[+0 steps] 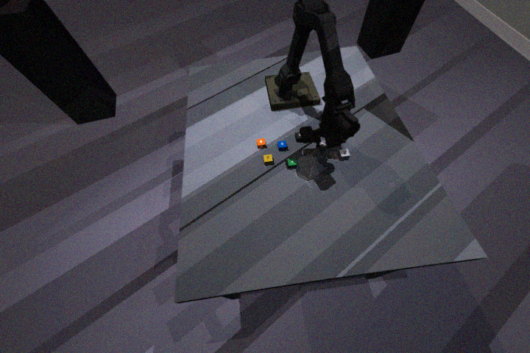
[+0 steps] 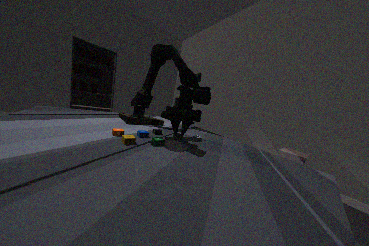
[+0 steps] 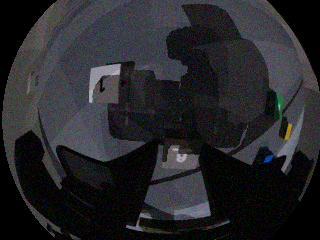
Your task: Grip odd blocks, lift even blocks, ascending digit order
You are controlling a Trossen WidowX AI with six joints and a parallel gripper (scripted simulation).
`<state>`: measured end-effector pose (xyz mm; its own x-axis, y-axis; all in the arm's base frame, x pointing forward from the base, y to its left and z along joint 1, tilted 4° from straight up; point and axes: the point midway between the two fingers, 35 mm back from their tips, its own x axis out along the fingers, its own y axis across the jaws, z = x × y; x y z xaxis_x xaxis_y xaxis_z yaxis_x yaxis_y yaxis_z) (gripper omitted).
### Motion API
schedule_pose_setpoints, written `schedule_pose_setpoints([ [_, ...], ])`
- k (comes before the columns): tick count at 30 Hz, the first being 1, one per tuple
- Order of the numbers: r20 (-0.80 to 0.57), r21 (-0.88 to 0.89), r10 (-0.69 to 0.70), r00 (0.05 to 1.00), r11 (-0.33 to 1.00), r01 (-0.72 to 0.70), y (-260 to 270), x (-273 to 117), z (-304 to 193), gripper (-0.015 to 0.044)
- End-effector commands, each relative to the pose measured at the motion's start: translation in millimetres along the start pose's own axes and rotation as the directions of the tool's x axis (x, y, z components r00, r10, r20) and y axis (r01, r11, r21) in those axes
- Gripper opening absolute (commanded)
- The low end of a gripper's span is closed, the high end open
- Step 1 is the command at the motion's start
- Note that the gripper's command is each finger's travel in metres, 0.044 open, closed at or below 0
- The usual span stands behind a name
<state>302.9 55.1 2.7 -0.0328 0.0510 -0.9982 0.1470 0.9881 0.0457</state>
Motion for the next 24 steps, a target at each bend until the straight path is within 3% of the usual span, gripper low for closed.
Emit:
schedule_pose_setpoints([
  [1, -0.002, 0.003, 0.003, 1.0, 1.0, -0.003, 0.6, 1.2, -0.2, 0.012],
  [24, -0.002, 0.003, 0.002, 1.0, 1.0, -0.002, 0.4, -12.6, 0.0, 0.012],
])
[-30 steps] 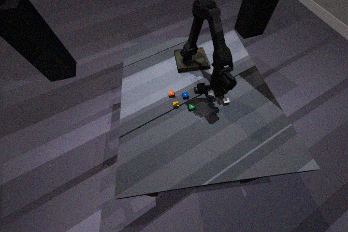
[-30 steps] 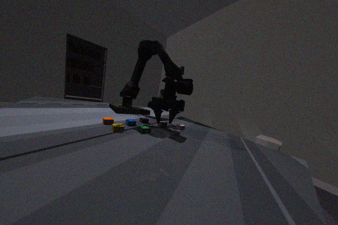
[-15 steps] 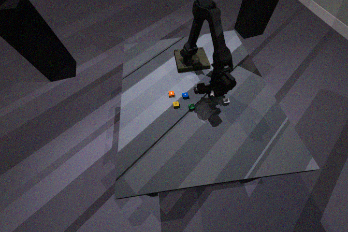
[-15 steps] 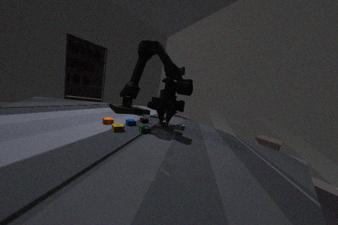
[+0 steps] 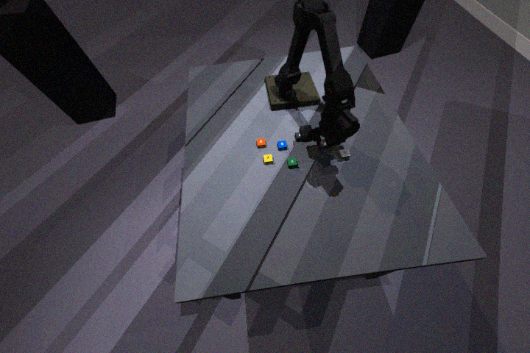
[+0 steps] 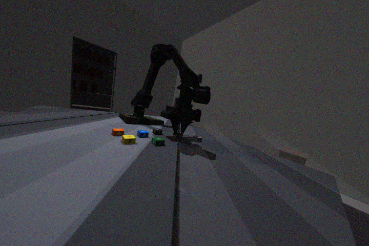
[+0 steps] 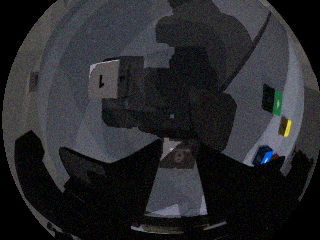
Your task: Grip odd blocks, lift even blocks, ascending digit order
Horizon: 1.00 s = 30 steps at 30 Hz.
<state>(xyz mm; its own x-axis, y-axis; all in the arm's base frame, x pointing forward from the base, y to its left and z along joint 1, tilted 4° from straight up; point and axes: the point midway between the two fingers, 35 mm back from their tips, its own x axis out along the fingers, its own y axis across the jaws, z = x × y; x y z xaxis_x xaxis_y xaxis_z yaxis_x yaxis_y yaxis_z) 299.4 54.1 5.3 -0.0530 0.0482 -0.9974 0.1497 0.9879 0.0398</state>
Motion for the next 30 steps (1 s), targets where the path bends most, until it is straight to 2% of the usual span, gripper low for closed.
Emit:
schedule_pose_setpoints([
  [1, 0.017, 0.0, 0.008, 1.0, 1.0, -0.008, 1.8, -11.1, 3.1, 0.012],
  [18, 0.017, 0.0, 0.008, 1.0, 1.0, -0.008, 1.9, -11.1, 3.1, 0.012],
  [30, 0.017, 0.0, 0.009, 1.0, 1.0, -0.009, 2.0, 3.7, 3.3, 0.012],
])
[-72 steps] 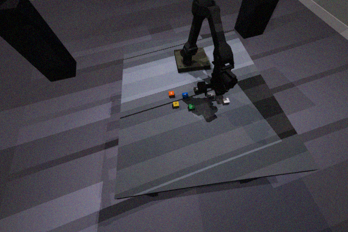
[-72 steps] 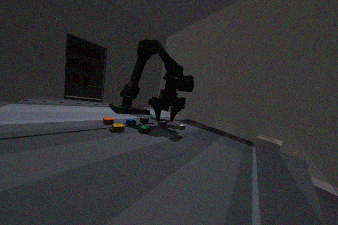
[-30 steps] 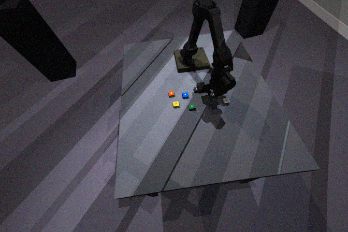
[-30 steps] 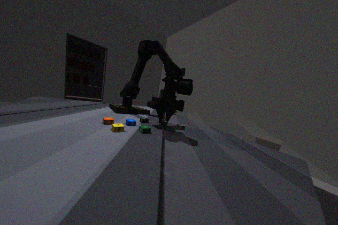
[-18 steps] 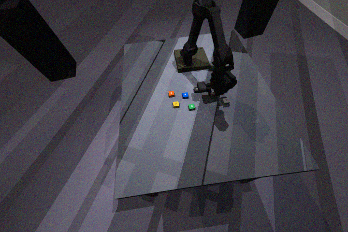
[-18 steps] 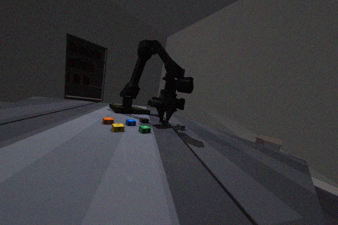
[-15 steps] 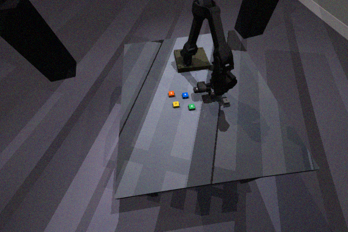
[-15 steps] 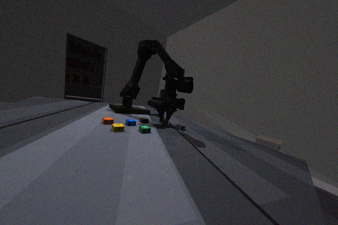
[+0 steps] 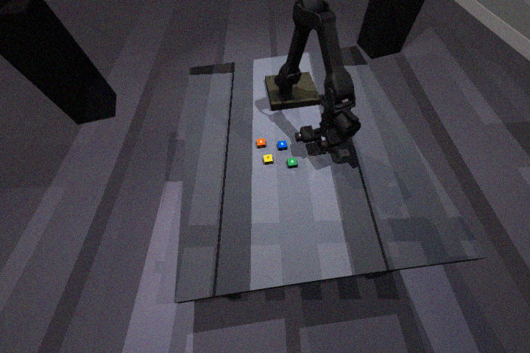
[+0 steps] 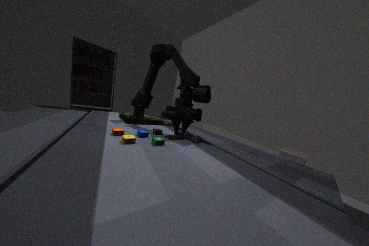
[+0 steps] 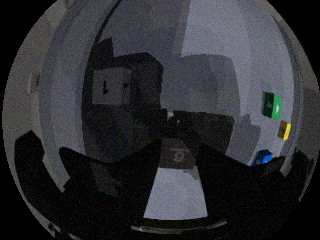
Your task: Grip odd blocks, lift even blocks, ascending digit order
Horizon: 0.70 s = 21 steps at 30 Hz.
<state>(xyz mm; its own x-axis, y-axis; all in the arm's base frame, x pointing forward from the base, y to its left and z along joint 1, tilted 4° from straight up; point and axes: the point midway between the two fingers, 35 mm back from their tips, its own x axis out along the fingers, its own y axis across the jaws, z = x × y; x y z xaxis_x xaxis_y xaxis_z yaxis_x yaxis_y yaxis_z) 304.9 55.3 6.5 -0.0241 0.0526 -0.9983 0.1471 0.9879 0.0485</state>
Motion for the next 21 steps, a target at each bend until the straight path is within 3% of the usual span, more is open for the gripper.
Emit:
schedule_pose_setpoints([
  [1, -0.011, 0.003, 0.0, 1.0, 1.0, 0.0, -0.2, 5.1, -2.0, 0.012],
  [7, -0.011, 0.003, 0.0, 1.0, 1.0, 0.0, -0.2, 5.1, -2.0, 0.012],
  [17, -0.011, 0.003, 0.0, 1.0, 1.0, 0.0, -0.2, 5.1, -2.0, 0.0383],
  [21, -0.011, 0.003, 0.0, 1.0, 1.0, 0.0, -0.1, 2.2, -1.8, 0.04],
])
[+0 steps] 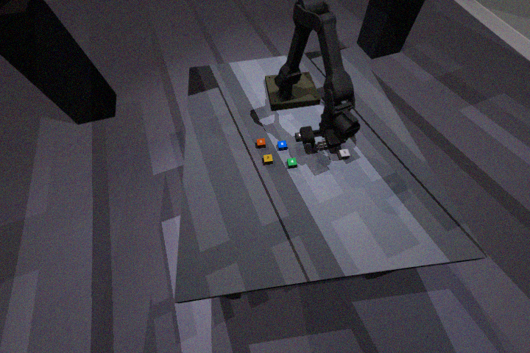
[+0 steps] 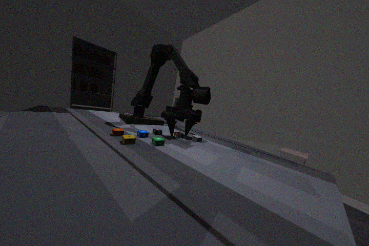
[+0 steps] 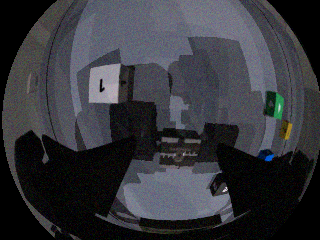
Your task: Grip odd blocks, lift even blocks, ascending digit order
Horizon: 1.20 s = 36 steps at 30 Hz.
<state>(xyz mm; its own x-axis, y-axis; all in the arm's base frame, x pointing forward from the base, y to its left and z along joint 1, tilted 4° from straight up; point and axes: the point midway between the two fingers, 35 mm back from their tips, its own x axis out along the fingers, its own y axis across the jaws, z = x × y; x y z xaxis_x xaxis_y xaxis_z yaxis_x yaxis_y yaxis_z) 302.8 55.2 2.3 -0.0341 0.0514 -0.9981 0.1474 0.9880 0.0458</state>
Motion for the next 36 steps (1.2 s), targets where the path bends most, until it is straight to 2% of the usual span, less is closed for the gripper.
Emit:
schedule_pose_setpoints([
  [1, 0.0, 0.002, 0.002, 1.0, 1.0, -0.002, 0.5, -10.8, 0.4, 0.04],
  [3, -0.001, 0.003, 0.002, 1.0, 1.0, -0.002, 0.5, -32.6, 0.2, 0.04],
  [9, -0.001, 0.003, 0.002, 1.0, 1.0, -0.002, 0.5, -35.5, 0.1, 0.04],
  [11, -0.001, 0.003, 0.002, 1.0, 1.0, -0.002, 0.8, -46.0, 1.5, 0.0348],
  [16, 0.0, 0.003, 0.002, 1.0, 1.0, -0.002, 0.4, -113.8, 0.7, 0.0216],
  [20, 0.0, 0.003, 0.002, 1.0, 1.0, -0.002, 0.3, -116.5, 0.3, 0.012],
  [30, 0.001, 0.007, 0.003, 1.0, 1.0, -0.003, -4.4, -116.5, 2.6, 0.012],
  [36, 0.019, 0.057, 0.007, 1.0, 0.998, -0.008, -70.3, -116.1, 26.0, 0.012],
])
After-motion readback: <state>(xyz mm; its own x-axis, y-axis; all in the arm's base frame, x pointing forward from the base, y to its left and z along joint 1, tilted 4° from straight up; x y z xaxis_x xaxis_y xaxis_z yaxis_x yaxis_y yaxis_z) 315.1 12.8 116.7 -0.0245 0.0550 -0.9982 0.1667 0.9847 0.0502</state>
